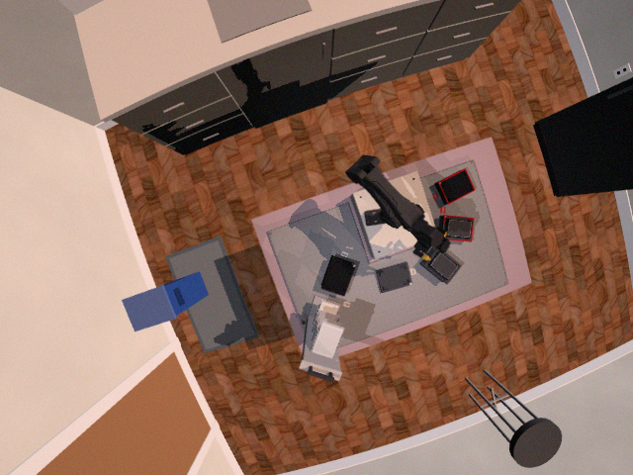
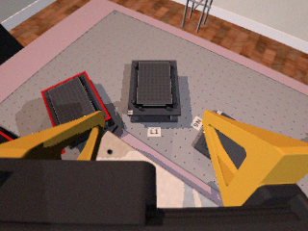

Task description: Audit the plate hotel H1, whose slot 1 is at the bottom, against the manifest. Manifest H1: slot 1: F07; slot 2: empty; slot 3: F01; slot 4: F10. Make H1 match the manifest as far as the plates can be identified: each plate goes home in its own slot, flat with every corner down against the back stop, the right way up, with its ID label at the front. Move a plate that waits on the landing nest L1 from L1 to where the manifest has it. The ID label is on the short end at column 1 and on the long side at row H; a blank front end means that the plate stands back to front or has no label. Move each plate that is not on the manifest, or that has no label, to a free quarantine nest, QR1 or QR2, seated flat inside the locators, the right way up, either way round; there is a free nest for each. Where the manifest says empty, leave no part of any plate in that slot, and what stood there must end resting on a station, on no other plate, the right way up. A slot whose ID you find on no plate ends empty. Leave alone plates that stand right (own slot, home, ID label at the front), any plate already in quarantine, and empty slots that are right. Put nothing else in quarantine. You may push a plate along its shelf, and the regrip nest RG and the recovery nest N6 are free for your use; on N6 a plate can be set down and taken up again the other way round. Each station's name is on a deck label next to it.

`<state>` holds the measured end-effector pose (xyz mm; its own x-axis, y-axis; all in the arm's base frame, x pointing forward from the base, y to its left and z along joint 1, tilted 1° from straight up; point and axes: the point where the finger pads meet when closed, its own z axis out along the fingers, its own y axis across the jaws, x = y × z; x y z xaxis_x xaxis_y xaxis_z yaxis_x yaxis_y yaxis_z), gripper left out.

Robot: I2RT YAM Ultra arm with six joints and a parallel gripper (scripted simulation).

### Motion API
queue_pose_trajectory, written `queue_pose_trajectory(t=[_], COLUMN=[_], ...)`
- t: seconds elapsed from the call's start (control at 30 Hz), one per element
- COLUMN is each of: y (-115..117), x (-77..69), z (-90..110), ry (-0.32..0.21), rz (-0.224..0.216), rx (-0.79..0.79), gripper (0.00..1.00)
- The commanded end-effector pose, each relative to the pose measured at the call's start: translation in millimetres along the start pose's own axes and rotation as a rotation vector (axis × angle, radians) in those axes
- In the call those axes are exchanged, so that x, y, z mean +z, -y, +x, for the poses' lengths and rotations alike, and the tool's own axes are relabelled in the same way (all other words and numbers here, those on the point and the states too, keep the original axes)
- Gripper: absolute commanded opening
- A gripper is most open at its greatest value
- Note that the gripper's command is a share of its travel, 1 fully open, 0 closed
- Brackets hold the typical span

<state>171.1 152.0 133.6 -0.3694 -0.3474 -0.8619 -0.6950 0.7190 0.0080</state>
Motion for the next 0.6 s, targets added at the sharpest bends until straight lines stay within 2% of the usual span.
queue_pose_trajectory(t=[0.0,0.17,0.57], y=[0.6,0.6,0.7], x=[2.1,10.7,11.1], z=[-1.3,12.9,13.5], ry=[0.028,0.029,0.029], rz=[0.004,0.004,0.004], rx=[0.0,0.0,0.0], gripper=[1.0,1.0,1.0])
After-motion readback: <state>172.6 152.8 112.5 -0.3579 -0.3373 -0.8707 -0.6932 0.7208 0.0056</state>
